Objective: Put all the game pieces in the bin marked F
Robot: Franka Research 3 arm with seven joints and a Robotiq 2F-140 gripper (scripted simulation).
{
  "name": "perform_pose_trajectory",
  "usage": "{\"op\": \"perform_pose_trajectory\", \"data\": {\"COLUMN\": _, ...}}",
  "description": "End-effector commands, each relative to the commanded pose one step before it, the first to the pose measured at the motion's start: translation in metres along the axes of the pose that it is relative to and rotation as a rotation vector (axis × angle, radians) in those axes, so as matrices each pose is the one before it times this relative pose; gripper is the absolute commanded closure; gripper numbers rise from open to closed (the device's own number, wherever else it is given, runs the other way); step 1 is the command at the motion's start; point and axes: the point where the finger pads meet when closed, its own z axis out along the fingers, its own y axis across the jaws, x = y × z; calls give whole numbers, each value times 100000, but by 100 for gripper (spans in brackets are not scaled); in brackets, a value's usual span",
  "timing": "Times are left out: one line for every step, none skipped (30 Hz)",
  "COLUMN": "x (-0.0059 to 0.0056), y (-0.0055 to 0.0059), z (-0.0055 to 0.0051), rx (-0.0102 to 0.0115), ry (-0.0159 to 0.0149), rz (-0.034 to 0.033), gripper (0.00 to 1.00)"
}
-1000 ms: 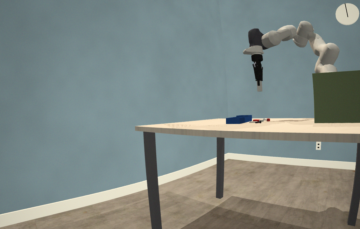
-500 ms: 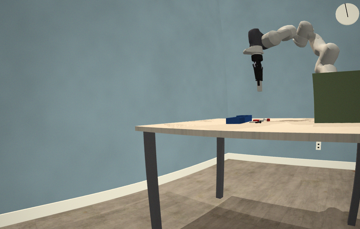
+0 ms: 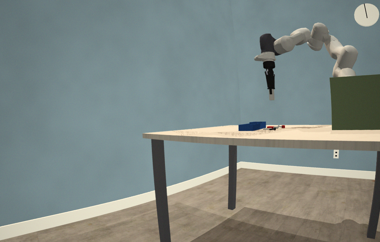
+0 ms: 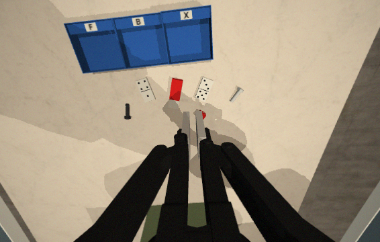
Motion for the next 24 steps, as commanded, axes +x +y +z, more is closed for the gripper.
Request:
{"op": "perform_pose_trajectory", "data": {"x": 2293, "y": 45, "z": 2215, "rx": 559, "ry": 148, "rz": -10782, "gripper": 95}}
{"op": "perform_pose_trajectory", "data": {"x": 583, "y": 79, "z": 591, "rx": 0, "ry": 0, "rz": 0, "gripper": 95}}
{"op": "perform_pose_trajectory", "data": {"x": 0, "y": 0, "z": 0, "rx": 0, "ry": 0, "rz": 0, "gripper": 95}}
{"op": "perform_pose_trajectory", "data": {"x": 0, "y": 0, "z": 0, "rx": 0, "ry": 0, "rz": 0, "gripper": 95}}
{"op": "perform_pose_trajectory", "data": {"x": 583, "y": 79, "z": 591, "rx": 0, "ry": 0, "rz": 0, "gripper": 95}}
{"op": "perform_pose_trajectory", "data": {"x": 583, "y": 79, "z": 591, "rx": 0, "ry": 0, "rz": 0, "gripper": 95}}
{"op": "perform_pose_trajectory", "data": {"x": 583, "y": 79, "z": 591, "rx": 0, "ry": 0, "rz": 0, "gripper": 95}}
{"op": "perform_pose_trajectory", "data": {"x": 583, "y": 79, "z": 591, "rx": 0, "ry": 0, "rz": 0, "gripper": 95}}
{"op": "perform_pose_trajectory", "data": {"x": 583, "y": 79, "z": 591, "rx": 0, "ry": 0, "rz": 0, "gripper": 95}}
{"op": "perform_pose_trajectory", "data": {"x": 583, "y": 79, "z": 591, "rx": 0, "ry": 0, "rz": 0, "gripper": 95}}
{"op": "perform_pose_trajectory", "data": {"x": 583, "y": 79, "z": 591, "rx": 0, "ry": 0, "rz": 0, "gripper": 95}}
{"op": "perform_pose_trajectory", "data": {"x": 583, "y": 79, "z": 591, "rx": 0, "ry": 0, "rz": 0, "gripper": 95}}
{"op": "perform_pose_trajectory", "data": {"x": 583, "y": 79, "z": 591, "rx": 0, "ry": 0, "rz": 0, "gripper": 95}}
{"op": "perform_pose_trajectory", "data": {"x": 583, "y": 79, "z": 591, "rx": 0, "ry": 0, "rz": 0, "gripper": 95}}
{"op": "perform_pose_trajectory", "data": {"x": 583, "y": 79, "z": 591, "rx": 0, "ry": 0, "rz": 0, "gripper": 95}}
{"op": "perform_pose_trajectory", "data": {"x": 543, "y": 74, "z": 551, "rx": 0, "ry": 0, "rz": 0, "gripper": 95}}
{"op": "perform_pose_trajectory", "data": {"x": 0, "y": 0, "z": 0, "rx": 0, "ry": 0, "rz": 0, "gripper": 95}}
{"op": "perform_pose_trajectory", "data": {"x": 0, "y": 0, "z": 0, "rx": 0, "ry": 0, "rz": 0, "gripper": 95}}
{"op": "perform_pose_trajectory", "data": {"x": 0, "y": 0, "z": 0, "rx": 0, "ry": 0, "rz": 0, "gripper": 95}}
{"op": "perform_pose_trajectory", "data": {"x": 0, "y": 0, "z": 0, "rx": 0, "ry": 0, "rz": 0, "gripper": 95}}
{"op": "perform_pose_trajectory", "data": {"x": 0, "y": 0, "z": 0, "rx": 0, "ry": 0, "rz": 0, "gripper": 95}}
{"op": "perform_pose_trajectory", "data": {"x": 0, "y": 0, "z": 0, "rx": 0, "ry": 0, "rz": 0, "gripper": 95}}
{"op": "perform_pose_trajectory", "data": {"x": 0, "y": 0, "z": 0, "rx": 0, "ry": 0, "rz": 0, "gripper": 95}}
{"op": "perform_pose_trajectory", "data": {"x": 0, "y": 0, "z": 0, "rx": 0, "ry": 0, "rz": 0, "gripper": 95}}
